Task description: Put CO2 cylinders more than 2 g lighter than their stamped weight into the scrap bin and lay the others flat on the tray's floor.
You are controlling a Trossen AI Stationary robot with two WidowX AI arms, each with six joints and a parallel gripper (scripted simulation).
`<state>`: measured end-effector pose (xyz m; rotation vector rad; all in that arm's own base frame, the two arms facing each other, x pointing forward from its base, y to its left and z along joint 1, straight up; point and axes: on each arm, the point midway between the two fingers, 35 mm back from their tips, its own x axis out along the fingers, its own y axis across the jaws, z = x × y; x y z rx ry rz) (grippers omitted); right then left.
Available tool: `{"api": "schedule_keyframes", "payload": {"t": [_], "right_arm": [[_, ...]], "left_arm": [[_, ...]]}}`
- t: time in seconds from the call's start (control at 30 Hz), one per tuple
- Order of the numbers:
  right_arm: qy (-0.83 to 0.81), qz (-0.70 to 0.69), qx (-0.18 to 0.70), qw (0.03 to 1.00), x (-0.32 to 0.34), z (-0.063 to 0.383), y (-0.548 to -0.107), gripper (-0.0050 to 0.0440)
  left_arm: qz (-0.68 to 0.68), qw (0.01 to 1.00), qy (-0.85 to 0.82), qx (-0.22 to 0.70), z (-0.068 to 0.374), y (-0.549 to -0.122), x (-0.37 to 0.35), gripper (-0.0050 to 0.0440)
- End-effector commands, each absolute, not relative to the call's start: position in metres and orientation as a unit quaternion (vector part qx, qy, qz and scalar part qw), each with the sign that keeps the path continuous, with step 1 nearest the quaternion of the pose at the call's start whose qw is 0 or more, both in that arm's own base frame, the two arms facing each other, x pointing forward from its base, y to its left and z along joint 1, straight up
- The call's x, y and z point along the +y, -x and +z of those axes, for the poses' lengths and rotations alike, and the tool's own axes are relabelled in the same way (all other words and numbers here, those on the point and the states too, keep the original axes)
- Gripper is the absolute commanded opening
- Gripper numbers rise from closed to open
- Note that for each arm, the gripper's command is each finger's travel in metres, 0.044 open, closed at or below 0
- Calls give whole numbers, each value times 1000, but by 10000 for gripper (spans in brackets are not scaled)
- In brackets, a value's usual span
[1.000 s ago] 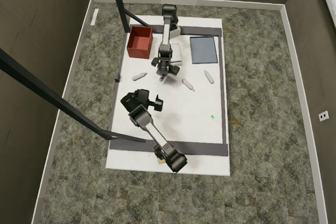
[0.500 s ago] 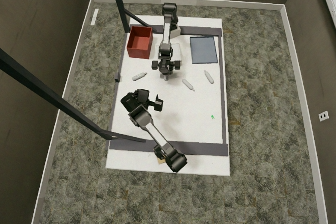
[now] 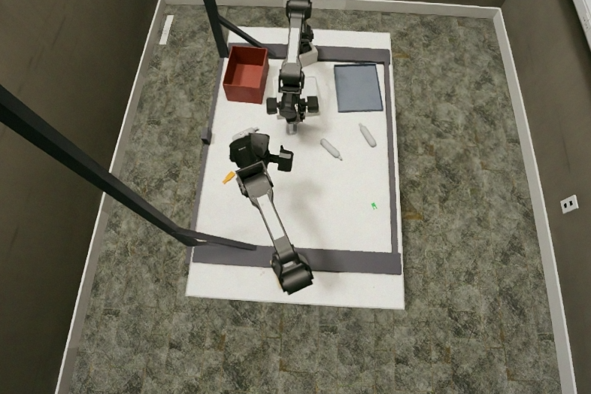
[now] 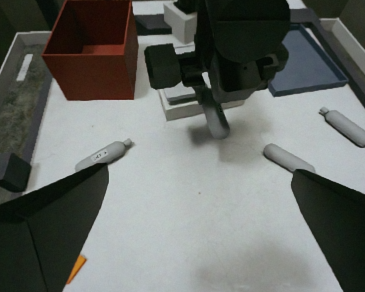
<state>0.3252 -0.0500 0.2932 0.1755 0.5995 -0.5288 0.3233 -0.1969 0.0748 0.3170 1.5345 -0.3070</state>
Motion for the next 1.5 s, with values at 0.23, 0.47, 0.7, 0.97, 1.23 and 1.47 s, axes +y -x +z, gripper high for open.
{"api": "schedule_keyframes", "payload": {"t": [0.23, 0.47, 0.7, 0.97, 1.23, 1.47], "right_arm": [[-64, -198, 266, 941, -146, 309, -392, 440], [-51, -189, 256, 947, -172, 310, -399, 440], [-49, -188, 256, 947, -177, 309, -401, 440], [-51, -188, 257, 947, -175, 308, -398, 440], [-51, -188, 257, 947, -175, 308, -398, 440], [-51, -188, 257, 947, -175, 308, -398, 440]], "left_arm": [[-141, 709, -139, 677, 103, -241, -151, -50], [-140, 707, -139, 679, 101, -207, -131, -50], [-139, 704, -141, 682, 99, -184, -117, -50], [-139, 702, -141, 684, 94, -183, -117, -50], [-138, 702, -142, 684, 77, -183, -117, -50], [-137, 699, -143, 687, 70, -183, -117, -50]]}}
